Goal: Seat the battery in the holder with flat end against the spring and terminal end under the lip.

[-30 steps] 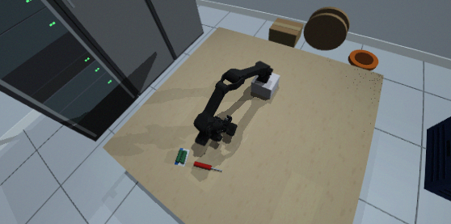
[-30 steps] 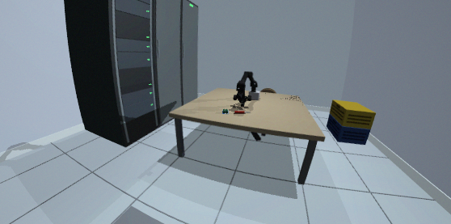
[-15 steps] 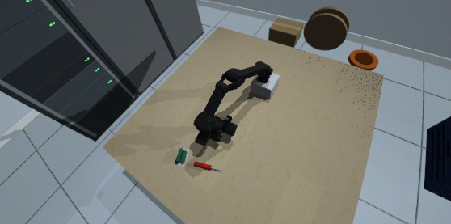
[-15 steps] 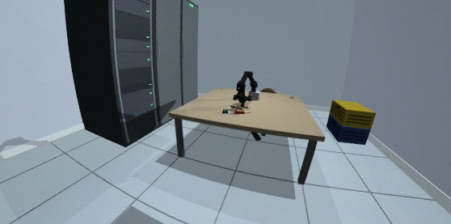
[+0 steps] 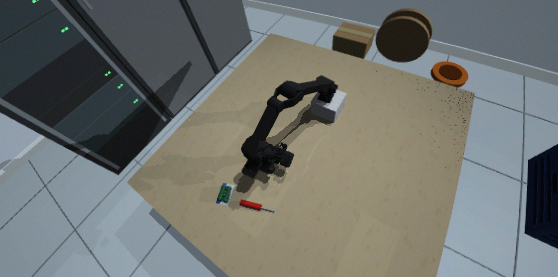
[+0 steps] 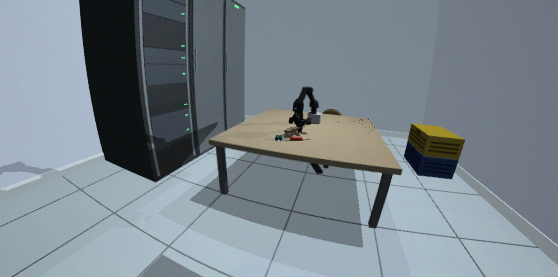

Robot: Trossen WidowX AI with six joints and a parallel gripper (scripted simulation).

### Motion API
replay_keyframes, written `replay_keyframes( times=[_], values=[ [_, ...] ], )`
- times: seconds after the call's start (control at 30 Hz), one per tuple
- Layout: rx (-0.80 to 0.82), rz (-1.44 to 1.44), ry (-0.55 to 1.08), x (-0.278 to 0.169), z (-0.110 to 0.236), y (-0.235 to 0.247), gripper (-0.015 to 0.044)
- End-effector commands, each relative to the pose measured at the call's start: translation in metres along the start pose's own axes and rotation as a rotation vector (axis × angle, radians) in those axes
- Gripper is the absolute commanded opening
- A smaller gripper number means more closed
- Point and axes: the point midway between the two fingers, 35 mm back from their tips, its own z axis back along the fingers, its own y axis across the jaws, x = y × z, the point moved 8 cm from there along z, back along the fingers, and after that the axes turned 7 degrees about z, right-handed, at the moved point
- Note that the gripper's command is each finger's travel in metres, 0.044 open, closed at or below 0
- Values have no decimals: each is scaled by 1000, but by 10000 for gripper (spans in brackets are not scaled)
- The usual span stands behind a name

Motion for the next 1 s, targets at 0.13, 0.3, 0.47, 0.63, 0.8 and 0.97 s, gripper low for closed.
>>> replay_keyframes(
  times=[0.13,0.3,0.47,0.63,0.8,0.97],
  values=[
    [-2,4,-59,1,1,-1,67],
    [-4,5,-78,-1,0,-1,67],
    [-5,5,-97,-2,-1,-1,67],
    [-7,6,-117,-4,-2,-1,67],
    [-9,7,-136,-6,-3,-1,67],
    [-10,8,-156,-8,-4,-1,67]
  ],
)
